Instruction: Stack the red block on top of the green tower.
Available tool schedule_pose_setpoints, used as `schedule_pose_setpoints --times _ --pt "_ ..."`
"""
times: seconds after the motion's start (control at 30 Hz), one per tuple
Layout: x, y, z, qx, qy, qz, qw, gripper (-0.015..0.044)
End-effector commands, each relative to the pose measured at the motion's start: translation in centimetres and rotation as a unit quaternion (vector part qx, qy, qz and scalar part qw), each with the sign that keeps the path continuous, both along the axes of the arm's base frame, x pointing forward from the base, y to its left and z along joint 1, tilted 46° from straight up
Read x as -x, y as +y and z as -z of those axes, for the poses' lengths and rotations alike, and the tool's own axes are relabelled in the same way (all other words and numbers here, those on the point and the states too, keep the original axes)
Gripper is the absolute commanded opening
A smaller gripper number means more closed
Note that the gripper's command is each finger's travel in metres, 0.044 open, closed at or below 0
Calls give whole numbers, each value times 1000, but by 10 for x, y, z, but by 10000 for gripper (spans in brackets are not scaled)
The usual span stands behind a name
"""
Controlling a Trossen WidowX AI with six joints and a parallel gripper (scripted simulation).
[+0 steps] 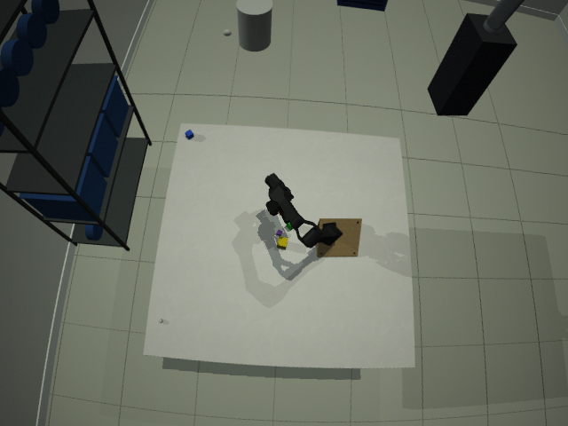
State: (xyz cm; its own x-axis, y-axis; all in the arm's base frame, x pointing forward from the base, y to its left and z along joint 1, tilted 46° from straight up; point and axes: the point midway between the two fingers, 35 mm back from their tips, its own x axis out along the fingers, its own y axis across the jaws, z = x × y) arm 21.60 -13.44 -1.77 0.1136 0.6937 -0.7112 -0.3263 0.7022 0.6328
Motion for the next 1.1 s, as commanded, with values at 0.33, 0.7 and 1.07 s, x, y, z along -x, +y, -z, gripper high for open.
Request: schedule_pose_setpoints --times 0.33,0.7,1.07 --pt "42 32 -8 -2 0 -3 1000 0" --pt "42 50 9 -3 0 -3 1000 0" --pt "39 72 28 -3 -1 -3 1000 0"
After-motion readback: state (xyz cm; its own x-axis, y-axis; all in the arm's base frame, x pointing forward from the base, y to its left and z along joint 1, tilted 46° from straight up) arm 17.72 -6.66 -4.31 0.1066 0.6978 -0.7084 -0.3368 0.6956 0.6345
